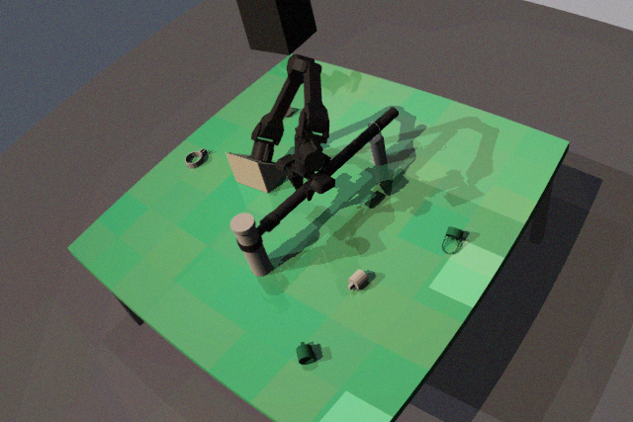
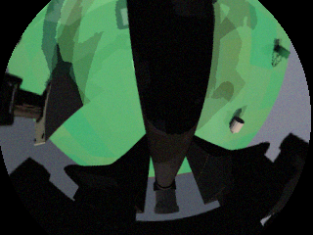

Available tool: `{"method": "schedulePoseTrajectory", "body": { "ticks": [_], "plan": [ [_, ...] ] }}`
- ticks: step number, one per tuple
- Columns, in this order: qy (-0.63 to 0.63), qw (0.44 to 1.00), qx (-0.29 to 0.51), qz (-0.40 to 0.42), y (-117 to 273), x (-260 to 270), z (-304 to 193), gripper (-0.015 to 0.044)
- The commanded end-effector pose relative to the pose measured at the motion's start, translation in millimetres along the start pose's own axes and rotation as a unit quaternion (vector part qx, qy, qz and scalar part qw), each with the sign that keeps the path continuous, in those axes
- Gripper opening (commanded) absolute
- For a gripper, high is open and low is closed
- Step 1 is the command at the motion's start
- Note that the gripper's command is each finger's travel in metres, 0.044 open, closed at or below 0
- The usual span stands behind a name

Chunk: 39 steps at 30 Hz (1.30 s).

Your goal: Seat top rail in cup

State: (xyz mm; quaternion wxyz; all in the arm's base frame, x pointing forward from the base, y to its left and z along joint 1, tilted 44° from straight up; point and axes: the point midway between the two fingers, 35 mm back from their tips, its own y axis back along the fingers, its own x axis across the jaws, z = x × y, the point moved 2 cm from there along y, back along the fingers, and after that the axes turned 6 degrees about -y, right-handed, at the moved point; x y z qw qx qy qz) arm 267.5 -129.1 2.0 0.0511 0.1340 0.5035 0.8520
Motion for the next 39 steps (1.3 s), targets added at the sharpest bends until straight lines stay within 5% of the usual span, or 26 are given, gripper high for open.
{"method": "schedulePoseTrajectory", "body": {
  "ticks": [1,39],
  "plan": [
    [0.000,1.000,0.001,-0.001,0.4,-0.1,-0.9,0.0000],
    [0.003,1.000,0.008,-0.002,5.6,-2.3,0.3,0.0000]
  ]
}}
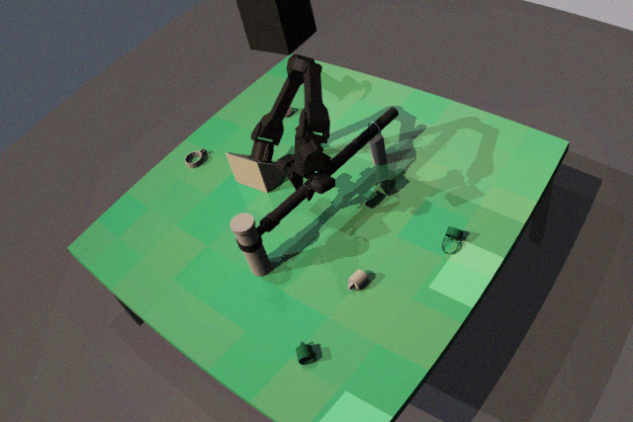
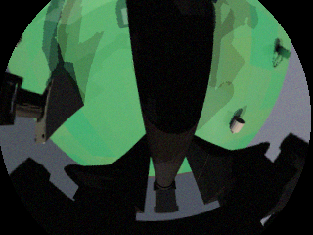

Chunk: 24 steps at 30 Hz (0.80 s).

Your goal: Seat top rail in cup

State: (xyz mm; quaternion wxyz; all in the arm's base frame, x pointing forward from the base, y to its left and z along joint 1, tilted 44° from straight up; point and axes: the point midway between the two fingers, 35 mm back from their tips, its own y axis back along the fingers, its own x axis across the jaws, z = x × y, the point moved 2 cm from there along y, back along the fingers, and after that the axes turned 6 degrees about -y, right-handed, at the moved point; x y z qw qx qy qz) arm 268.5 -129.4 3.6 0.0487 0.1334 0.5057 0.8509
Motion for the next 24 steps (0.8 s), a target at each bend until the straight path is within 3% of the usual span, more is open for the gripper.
{"method": "schedulePoseTrajectory", "body": {
  "ticks": [1,24],
  "plan": [
    [0.002,1.000,0.005,-0.003,4.2,-1.7,-0.5,0.0000],
    [0.001,1.000,0.001,0.001,-0.1,-0.7,-3.3,0.0000]
  ]
}}
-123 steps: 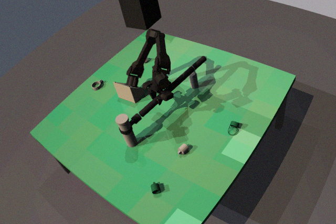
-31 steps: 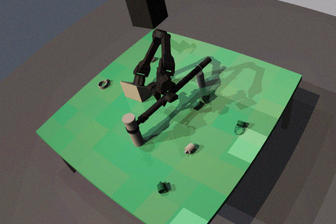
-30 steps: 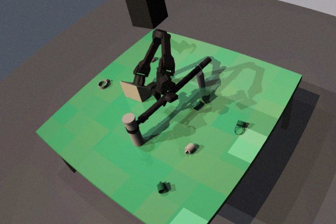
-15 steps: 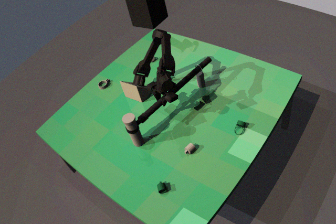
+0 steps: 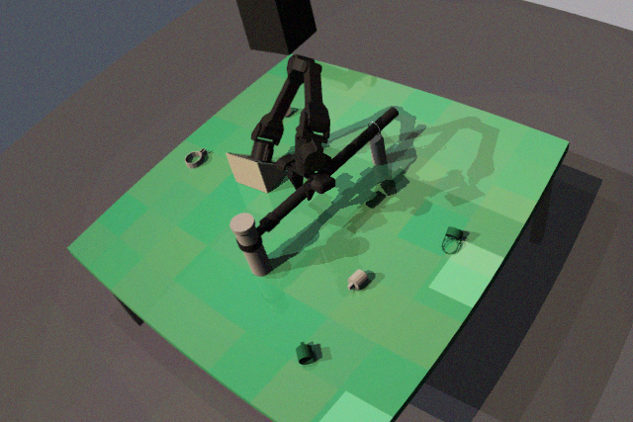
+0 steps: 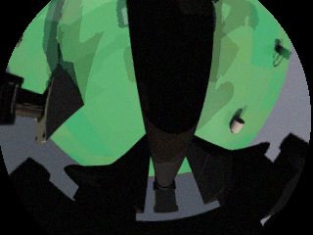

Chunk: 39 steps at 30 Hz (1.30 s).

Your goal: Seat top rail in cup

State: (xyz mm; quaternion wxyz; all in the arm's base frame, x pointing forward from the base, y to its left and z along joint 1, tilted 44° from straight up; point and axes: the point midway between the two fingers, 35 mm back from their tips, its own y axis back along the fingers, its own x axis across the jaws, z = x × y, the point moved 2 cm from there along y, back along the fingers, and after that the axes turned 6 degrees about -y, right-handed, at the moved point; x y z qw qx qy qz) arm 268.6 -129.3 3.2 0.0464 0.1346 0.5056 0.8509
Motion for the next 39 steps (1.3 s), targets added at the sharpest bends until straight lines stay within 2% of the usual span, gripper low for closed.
{"method": "schedulePoseTrajectory", "body": {
  "ticks": [1,39],
  "plan": [
    [0.000,1.000,0.001,-0.002,0,-1,-4,0.0000],
    [0.000,1.000,0.002,-0.002,-2,-4,-32,0.0000]
  ]
}}
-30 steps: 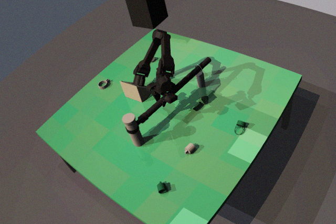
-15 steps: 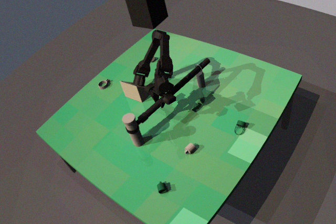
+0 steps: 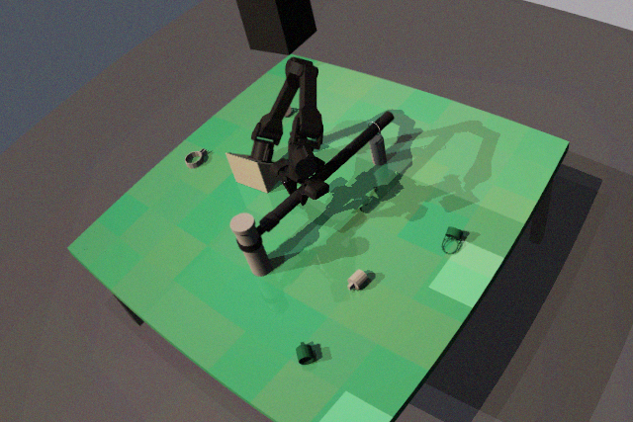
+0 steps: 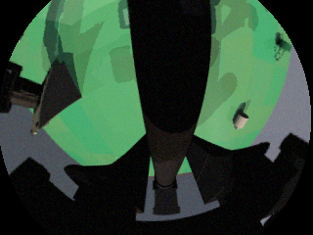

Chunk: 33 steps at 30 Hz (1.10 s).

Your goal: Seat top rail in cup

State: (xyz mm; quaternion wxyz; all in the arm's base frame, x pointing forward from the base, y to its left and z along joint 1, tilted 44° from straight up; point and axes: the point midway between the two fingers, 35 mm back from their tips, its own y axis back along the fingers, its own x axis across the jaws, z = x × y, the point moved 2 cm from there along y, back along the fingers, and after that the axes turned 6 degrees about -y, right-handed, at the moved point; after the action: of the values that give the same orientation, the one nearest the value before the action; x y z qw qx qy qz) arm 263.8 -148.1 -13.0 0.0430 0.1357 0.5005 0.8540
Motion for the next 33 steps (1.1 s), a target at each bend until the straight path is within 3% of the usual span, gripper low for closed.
{"method": "schedulePoseTrajectory", "body": {
  "ticks": [1,16,26,33],
  "plan": [
    [-0.001,1.000,0.008,-0.006,4,-2,-8,0.0000],
    [0.000,1.000,0.000,0.001,-1,-1,-5,0.0000],
    [0.000,1.000,0.000,0.001,0,-1,-4,0.0263],
    [0.000,1.000,-0.001,0.002,31,2,13,0.0440]
  ]
}}
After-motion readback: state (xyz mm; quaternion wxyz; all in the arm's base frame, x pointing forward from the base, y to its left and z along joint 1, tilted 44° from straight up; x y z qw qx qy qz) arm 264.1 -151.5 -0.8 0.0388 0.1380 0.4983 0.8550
